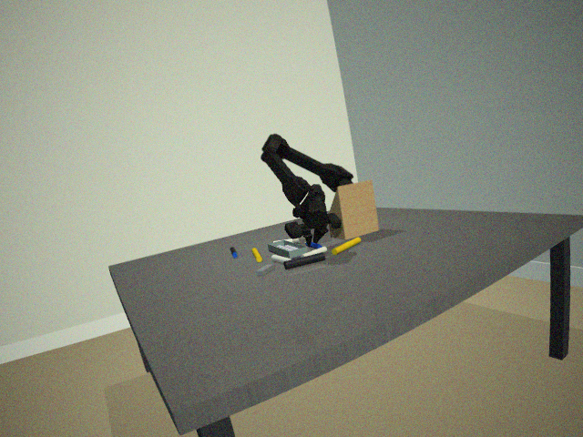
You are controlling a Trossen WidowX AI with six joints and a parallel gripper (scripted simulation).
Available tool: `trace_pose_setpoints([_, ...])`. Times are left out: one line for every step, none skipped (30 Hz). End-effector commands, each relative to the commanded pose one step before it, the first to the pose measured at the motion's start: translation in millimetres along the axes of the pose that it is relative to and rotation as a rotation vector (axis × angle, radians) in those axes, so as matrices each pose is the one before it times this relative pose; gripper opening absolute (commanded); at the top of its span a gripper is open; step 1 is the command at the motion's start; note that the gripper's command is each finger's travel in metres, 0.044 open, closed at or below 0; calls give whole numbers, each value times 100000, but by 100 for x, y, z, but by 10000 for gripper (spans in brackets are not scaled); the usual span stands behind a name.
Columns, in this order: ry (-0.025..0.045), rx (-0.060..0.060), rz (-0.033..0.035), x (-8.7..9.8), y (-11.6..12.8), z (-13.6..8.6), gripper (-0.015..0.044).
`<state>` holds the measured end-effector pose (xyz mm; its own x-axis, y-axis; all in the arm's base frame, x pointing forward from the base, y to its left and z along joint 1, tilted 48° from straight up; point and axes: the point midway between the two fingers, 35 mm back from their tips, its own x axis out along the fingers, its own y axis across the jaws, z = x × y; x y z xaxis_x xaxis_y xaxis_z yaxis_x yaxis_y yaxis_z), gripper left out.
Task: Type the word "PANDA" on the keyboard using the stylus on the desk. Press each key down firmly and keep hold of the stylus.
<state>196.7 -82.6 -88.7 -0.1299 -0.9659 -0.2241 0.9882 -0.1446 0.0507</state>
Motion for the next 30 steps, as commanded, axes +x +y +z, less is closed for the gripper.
trace_pose_setpoints([89, 61, -192, -15, -20, -2, 0])
trace_pose_setpoints([0, 0, 0, 0, 0, 0, 0])
trace_pose_setpoints([27, -5, 7, -76, 8, 37, 0])
trace_pose_setpoints([52, -10, 14, -154, 16, 76, 0])
trace_pose_setpoints([74, -15, 20, -242, 23, 120, 0])
trace_pose_setpoints([79, -16, 22, -298, 24, 150, 0])
trace_pose_setpoints([78, -17, 23, -360, 23, 185, 0])
trace_pose_setpoints([68, -16, 23, -429, 20, 226, 0])
trace_pose_setpoints([44, -13, 21, -488, 12, 264, 0])
trace_pose_setpoints([9, -6, 18, -516, 1, 288, 0])
trace_pose_setpoints([-29, 3, 14, -523, -11, 302, 0])
trace_pose_setpoints([-68, 13, 11, -525, -24, 313, 0])
trace_pose_setpoints([-83, 18, 7, -424, -28, 260, 0])
trace_pose_setpoints([-62, 14, 4, -257, -21, 161, 0])
trace_pose_setpoints([-23, 5, 1, -86, -8, 54, 0])
trace_pose_setpoints([0, 0, 0, 0, 0, 0, 0])
trace_pose_setpoints([0, 0, 0, 0, 0, 0, 0])
trace_pose_setpoints([0, 0, 0, 0, 0, 0, 0])
trace_pose_setpoints([0, 0, 0, 0, 0, 0, 0])
trace_pose_setpoints([-71, -1118, -248, 355, -89, -110, 0])
trace_pose_setpoints([767, -941, -1566, 9, -6, -32, 0])
trace_pose_setpoints([1349, -1569, -2571, 11, -6, -53, 0])
trace_pose_setpoints([1745, -1897, -3039, 4, 1, -65, 0])
trace_pose_setpoints([1868, -1899, -2960, -5, 9, -65, 0])
trace_pose_setpoints([1987, -1901, -2875, -15, 17, -65, 0])
trace_pose_setpoints([2103, -1904, -2785, -24, 25, -65, 0])
trace_pose_setpoints([2216, -1907, -2690, -34, 33, -64, 0])
trace_pose_setpoints([2324, -1910, -2591, -45, 41, -63, 0])
trace_pose_setpoints([2428, -1914, -2486, -55, 48, -61, 0])
trace_pose_setpoints([2528, -1918, -2378, -66, 56, -59, 0])
